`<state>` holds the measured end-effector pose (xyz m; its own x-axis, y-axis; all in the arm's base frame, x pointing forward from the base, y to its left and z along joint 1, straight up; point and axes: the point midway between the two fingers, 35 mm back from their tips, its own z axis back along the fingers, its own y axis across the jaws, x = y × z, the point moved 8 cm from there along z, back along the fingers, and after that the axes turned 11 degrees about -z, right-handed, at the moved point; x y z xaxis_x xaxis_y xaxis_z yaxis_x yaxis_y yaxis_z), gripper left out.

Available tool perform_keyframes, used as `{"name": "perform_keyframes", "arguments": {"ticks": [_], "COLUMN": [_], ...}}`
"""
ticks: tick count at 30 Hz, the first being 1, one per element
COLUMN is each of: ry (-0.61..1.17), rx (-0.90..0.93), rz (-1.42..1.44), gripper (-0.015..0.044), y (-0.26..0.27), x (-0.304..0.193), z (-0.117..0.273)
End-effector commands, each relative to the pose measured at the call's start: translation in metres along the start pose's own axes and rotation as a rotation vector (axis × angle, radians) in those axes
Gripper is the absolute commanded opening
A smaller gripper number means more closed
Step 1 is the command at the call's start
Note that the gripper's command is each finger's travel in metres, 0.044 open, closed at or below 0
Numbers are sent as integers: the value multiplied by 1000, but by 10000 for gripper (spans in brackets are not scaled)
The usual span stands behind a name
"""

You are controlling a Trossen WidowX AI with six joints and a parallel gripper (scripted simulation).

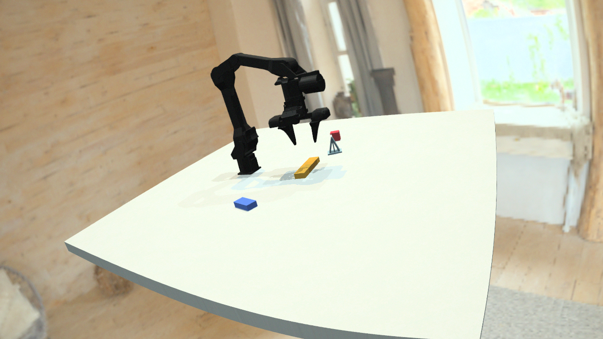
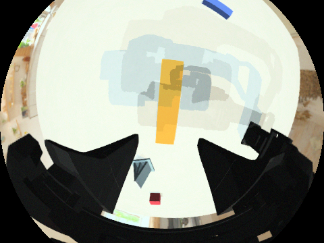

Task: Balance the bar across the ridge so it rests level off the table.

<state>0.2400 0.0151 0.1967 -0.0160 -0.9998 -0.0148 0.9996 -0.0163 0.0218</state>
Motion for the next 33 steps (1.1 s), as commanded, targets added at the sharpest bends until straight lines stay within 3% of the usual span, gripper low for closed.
{"name": "perform_keyframes", "arguments": {"ticks": [1,9,33], "ry": [-12,-12,-12], "rx": [5,5,5], "rz": [-16,-16,-16], "gripper": [315,315,315], "y": [0,0,0], "x": [-2,-2,-1], "z": [-3,-43,-70]}}
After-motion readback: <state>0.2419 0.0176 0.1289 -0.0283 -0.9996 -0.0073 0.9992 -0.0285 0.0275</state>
